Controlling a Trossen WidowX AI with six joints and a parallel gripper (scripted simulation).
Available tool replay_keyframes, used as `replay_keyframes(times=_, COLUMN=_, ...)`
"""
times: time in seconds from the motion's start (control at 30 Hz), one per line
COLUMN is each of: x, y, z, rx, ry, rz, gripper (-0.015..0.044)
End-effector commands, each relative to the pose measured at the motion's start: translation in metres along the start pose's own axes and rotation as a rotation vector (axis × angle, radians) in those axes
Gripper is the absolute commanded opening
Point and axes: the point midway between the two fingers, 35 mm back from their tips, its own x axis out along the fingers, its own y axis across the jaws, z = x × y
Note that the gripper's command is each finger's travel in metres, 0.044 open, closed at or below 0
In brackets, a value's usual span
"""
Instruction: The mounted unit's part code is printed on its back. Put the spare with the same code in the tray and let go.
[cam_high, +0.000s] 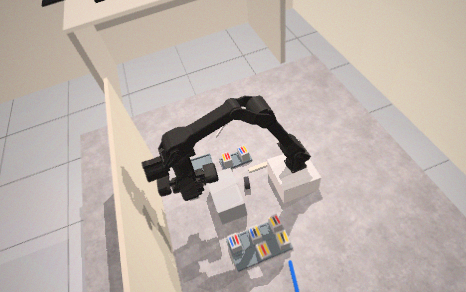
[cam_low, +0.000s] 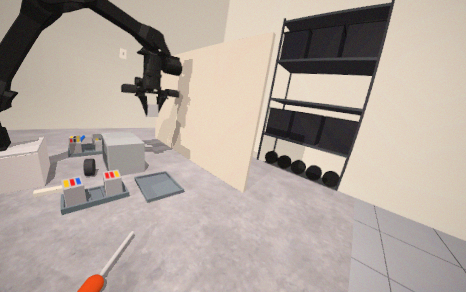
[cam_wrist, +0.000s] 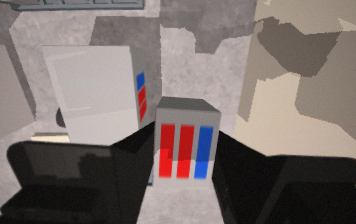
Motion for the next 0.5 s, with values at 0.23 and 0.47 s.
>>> replay_keyframes(times=0.23, x=-0.001, y=0.000, z=-0.078, rx=-0.009, ry=0.016, rz=0.004, gripper=0.0000)
replay_keyframes(times=0.47, x=0.000, y=0.008, z=-0.124, rx=-0.022, ry=0.022, rz=0.017, gripper=0.0000)
